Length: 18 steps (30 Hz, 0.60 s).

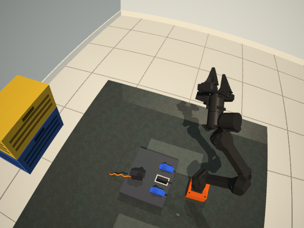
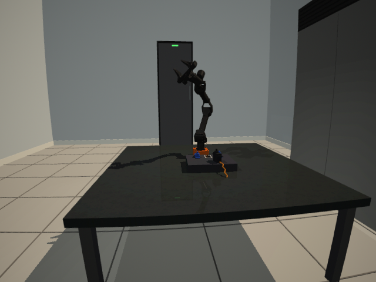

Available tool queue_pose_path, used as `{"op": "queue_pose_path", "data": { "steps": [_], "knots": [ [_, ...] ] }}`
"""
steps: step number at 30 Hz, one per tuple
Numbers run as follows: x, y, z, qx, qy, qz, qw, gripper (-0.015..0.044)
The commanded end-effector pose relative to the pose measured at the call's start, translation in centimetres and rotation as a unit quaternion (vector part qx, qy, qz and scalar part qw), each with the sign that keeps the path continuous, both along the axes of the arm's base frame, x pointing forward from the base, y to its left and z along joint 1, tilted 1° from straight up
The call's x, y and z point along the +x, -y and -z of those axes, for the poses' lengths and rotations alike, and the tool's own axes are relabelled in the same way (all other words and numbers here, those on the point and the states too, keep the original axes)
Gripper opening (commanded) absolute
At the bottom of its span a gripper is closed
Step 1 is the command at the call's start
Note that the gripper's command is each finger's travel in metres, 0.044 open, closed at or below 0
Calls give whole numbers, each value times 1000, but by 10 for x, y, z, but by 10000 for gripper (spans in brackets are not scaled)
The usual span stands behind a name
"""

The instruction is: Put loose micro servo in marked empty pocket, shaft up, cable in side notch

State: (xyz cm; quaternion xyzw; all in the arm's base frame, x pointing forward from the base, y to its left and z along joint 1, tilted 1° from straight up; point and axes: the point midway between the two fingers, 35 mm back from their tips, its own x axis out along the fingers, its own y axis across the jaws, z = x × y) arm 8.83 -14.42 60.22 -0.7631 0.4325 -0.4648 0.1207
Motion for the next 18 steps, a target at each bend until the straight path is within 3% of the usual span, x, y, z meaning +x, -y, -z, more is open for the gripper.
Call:
{"op": "queue_pose_path", "data": {
  "steps": [1,18],
  "knots": [
    [1,0,0,1,0,-2,1000,426],
    [113,9,43,115,-6,-208,971,440]
  ]
}}
